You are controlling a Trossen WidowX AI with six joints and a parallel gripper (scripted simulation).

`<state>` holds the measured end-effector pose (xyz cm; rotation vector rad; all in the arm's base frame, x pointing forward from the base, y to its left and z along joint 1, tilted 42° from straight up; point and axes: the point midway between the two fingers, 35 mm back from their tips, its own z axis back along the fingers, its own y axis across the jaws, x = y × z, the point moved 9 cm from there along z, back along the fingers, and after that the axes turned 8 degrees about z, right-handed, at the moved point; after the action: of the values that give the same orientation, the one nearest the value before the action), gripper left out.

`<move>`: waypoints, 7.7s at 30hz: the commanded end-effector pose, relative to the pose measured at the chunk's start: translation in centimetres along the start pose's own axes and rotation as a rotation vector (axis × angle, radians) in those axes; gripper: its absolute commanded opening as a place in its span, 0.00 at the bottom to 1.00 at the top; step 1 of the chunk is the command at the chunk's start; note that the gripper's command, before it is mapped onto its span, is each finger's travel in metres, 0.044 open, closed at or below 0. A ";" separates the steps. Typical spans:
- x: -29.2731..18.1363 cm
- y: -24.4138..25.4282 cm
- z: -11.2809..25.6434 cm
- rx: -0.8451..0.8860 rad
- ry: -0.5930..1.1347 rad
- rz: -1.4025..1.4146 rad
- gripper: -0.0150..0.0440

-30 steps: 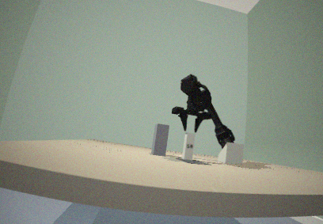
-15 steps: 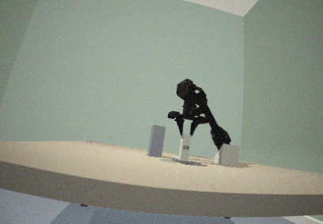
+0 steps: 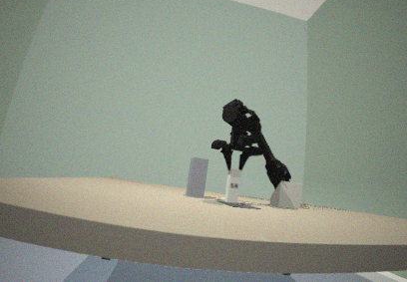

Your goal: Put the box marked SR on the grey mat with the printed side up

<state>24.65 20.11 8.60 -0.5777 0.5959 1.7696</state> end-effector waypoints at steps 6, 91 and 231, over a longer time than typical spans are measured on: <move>0.0 0.0 0.8 0.000 0.001 0.001 0.51; 11.4 -1.4 0.4 -0.004 -0.005 0.006 0.51; 9.4 1.6 2.8 -0.239 -0.112 -0.007 0.25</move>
<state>20.83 28.61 4.35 -0.6260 0.3257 1.8570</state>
